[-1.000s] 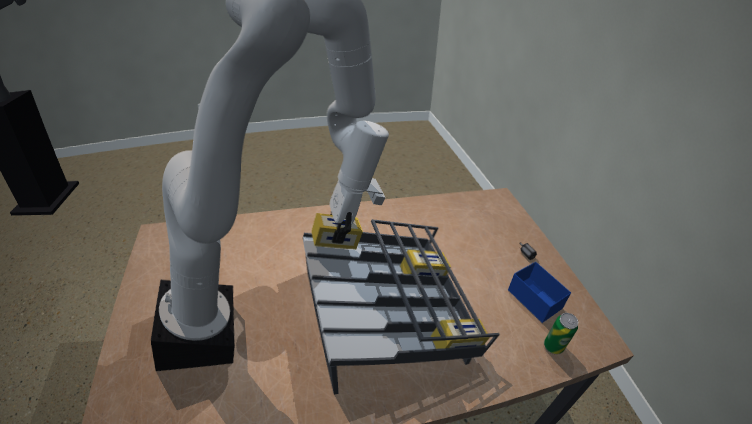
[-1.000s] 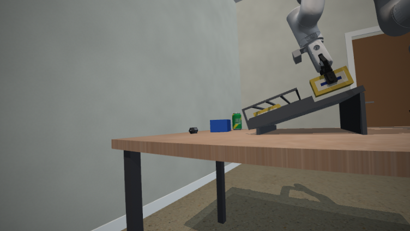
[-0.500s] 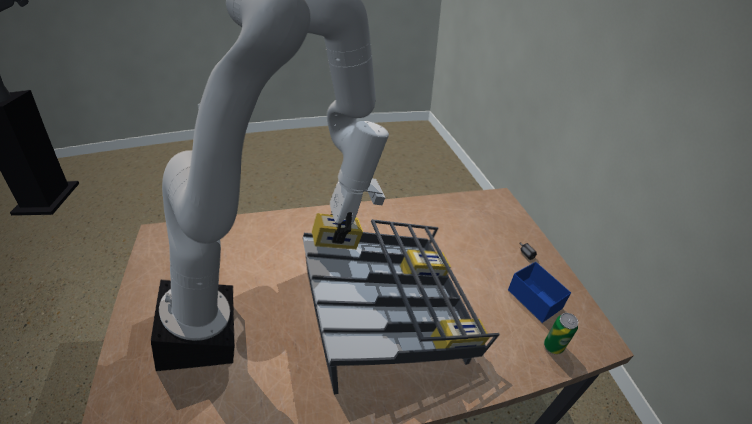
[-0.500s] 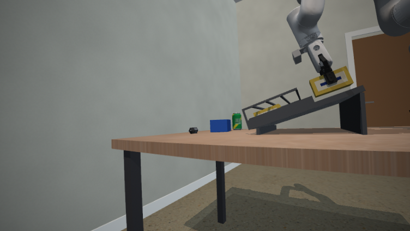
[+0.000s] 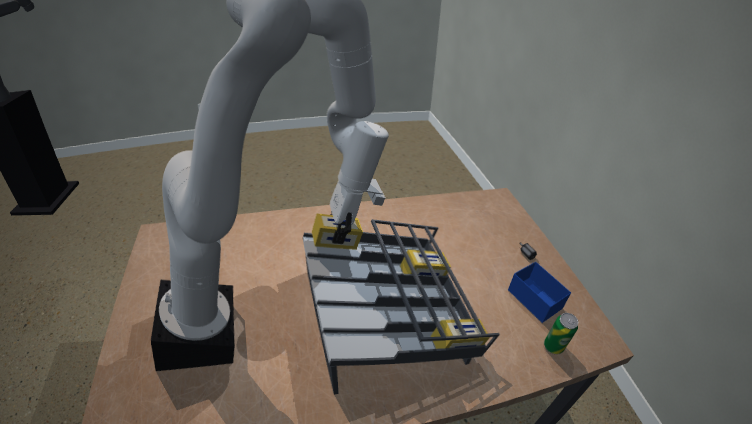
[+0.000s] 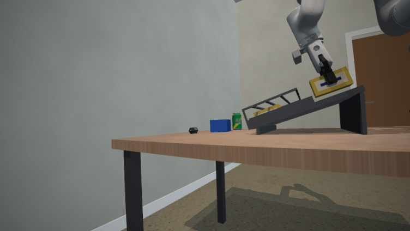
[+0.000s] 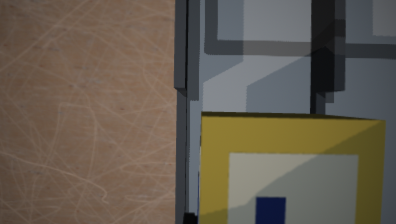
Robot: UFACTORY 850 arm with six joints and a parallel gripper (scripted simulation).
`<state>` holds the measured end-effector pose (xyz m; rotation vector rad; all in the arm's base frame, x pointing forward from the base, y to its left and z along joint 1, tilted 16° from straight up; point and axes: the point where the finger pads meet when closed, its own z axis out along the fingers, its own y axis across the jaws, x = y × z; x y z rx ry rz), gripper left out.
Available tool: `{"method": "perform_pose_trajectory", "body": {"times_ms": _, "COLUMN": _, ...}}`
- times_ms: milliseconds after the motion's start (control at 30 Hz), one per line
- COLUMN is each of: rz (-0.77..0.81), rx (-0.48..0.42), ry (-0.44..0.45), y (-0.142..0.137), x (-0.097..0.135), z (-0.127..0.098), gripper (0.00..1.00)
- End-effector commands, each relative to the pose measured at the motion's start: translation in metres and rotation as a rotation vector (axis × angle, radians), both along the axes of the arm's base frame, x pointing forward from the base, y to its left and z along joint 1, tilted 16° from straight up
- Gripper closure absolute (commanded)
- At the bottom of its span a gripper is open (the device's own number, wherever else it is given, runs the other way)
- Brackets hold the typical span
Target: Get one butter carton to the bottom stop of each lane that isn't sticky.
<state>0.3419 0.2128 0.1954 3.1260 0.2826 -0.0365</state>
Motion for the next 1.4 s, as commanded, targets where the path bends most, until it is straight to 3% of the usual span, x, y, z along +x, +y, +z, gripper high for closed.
{"method": "perform_pose_trajectory", "body": {"times_ms": 0, "rz": 0.0, "rx": 0.001, "ry": -0.001, "y": 0.0007, "x": 0.0005, "z": -0.0008, "gripper": 1.0}}
{"method": "perform_pose_trajectory", "body": {"times_ms": 1367, "rz": 0.0, "rx": 0.001, "ry": -0.001, "y": -0.0001, "x": 0.0004, "z": -0.0062, "gripper": 1.0}}
